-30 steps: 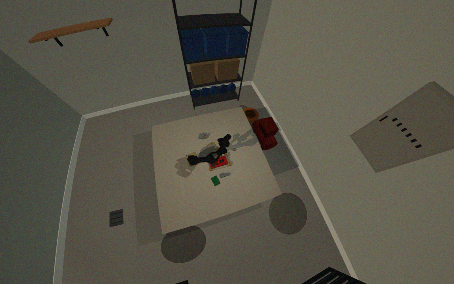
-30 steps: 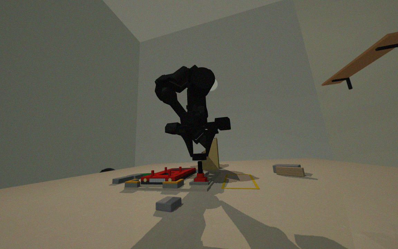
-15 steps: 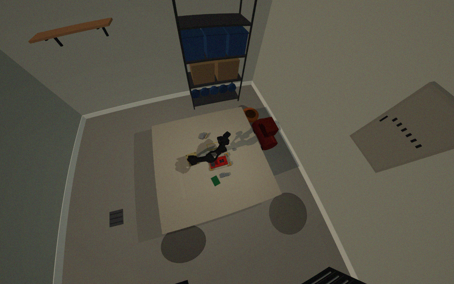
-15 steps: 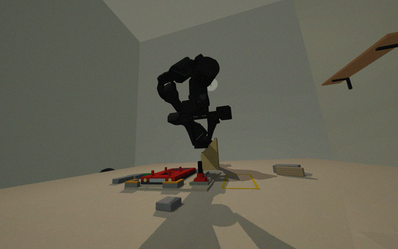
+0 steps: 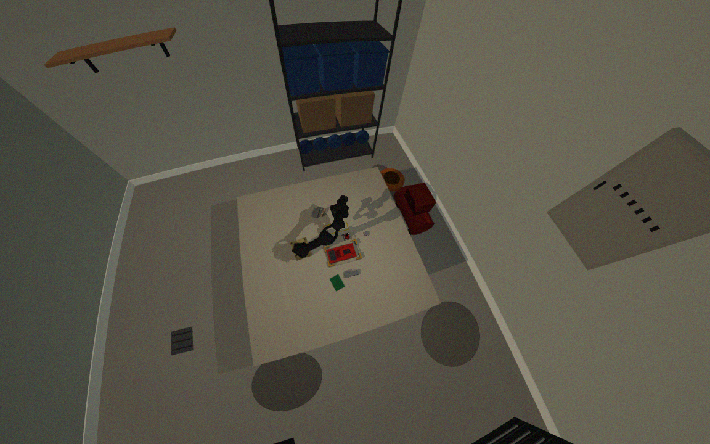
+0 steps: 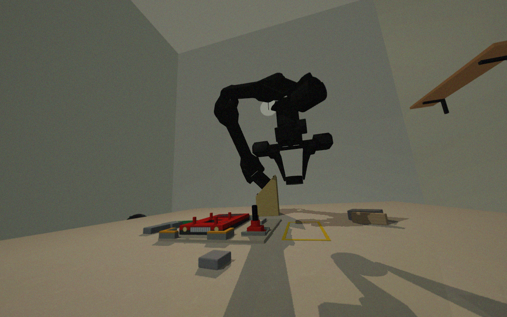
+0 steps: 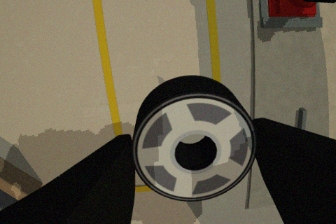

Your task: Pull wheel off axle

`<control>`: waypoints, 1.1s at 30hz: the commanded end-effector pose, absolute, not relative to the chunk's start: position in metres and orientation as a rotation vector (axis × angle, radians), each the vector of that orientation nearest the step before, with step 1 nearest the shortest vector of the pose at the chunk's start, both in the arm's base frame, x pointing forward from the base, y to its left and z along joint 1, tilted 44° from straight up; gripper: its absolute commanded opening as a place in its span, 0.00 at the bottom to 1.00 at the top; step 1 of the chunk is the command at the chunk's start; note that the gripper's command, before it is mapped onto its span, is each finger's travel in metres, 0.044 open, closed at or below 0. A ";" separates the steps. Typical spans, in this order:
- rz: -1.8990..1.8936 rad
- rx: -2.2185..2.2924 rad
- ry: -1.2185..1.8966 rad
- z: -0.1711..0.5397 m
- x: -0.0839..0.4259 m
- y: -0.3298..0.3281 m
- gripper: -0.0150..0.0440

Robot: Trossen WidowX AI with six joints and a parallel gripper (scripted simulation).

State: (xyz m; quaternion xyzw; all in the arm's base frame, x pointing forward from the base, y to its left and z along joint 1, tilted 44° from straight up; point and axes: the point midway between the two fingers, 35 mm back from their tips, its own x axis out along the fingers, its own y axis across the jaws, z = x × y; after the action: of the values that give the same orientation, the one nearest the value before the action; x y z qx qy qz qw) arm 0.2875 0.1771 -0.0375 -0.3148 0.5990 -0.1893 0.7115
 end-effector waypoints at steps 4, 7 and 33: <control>-0.429 -0.696 1.334 -0.048 0.276 0.181 0.25; -0.429 -0.696 1.334 -0.053 0.278 0.176 0.25; -0.433 -0.700 1.332 -0.124 0.297 0.112 0.25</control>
State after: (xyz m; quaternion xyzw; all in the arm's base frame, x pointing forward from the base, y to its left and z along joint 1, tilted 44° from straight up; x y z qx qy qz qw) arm 0.2974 0.1145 -0.1209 -0.3113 0.6021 -0.1963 0.7086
